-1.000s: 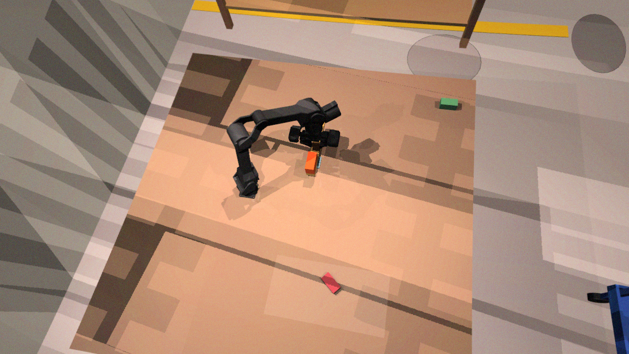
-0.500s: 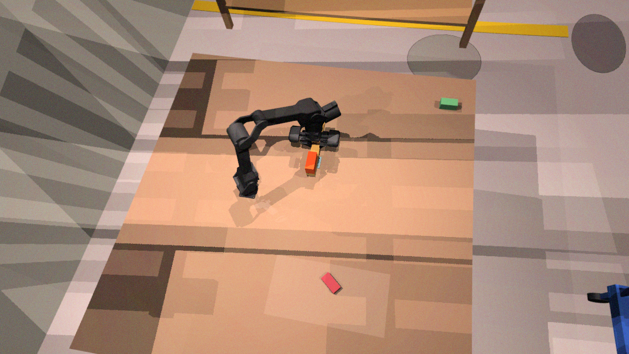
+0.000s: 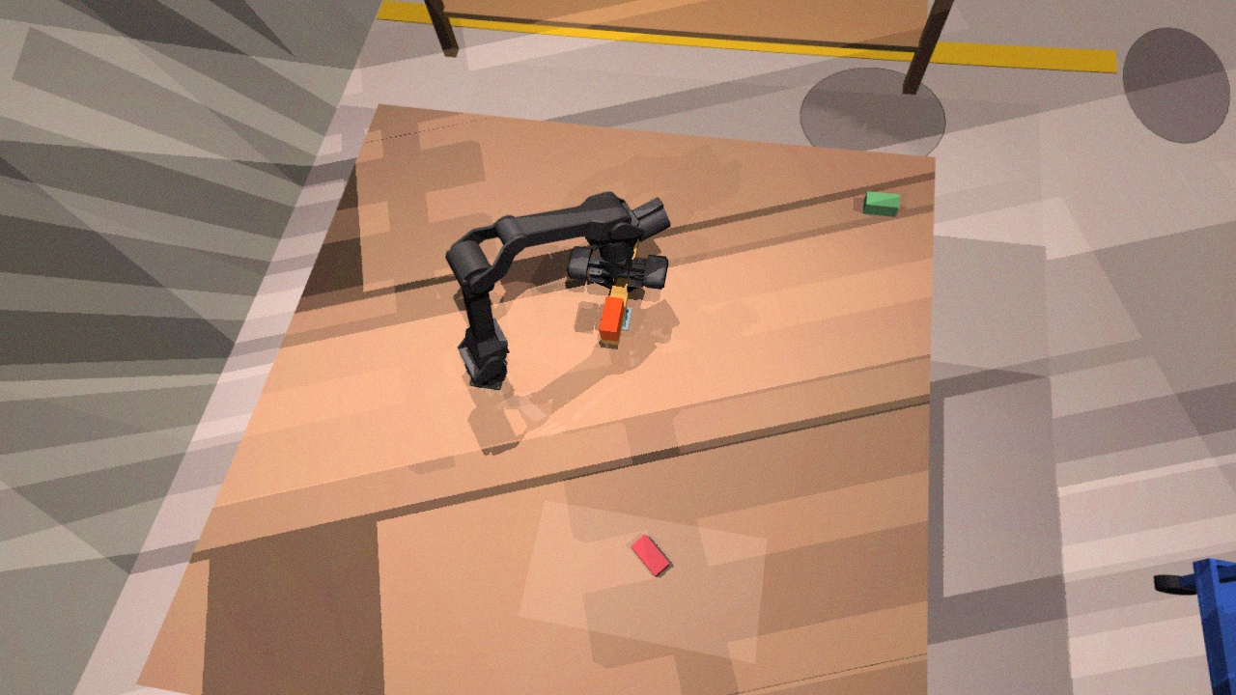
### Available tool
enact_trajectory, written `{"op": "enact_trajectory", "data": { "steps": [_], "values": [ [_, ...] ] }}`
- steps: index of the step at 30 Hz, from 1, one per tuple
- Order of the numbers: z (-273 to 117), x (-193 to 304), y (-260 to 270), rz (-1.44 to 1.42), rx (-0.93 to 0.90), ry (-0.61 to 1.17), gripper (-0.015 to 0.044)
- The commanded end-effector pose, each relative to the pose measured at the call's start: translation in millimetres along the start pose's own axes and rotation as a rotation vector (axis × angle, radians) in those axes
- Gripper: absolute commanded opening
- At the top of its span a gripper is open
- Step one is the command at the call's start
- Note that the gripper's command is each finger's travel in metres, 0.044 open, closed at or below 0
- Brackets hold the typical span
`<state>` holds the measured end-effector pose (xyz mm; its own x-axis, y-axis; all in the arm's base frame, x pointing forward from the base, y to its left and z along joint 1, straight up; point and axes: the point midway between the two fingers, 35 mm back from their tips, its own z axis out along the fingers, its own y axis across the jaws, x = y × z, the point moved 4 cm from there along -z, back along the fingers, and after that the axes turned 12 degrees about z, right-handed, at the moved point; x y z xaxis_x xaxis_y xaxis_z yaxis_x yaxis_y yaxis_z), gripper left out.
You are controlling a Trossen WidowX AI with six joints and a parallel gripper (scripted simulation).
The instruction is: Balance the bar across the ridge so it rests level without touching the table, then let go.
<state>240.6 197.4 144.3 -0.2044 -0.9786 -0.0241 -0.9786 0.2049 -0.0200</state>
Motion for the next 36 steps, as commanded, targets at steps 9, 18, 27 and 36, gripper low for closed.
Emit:
{"op": "enact_trajectory", "data": {
  "steps": [9,18,27,36],
  "values": [
    [0.0,0.0,0.0,0.0,0.0,0.0,0.0],
    [0.0,0.0,0.0,0.0,0.0,0.0,0.0],
    [0.0,0.0,0.0,0.0,0.0,0.0,0.0],
    [0.0,0.0,0.0,0.0,0.0,0.0,0.0167]
  ]
}}
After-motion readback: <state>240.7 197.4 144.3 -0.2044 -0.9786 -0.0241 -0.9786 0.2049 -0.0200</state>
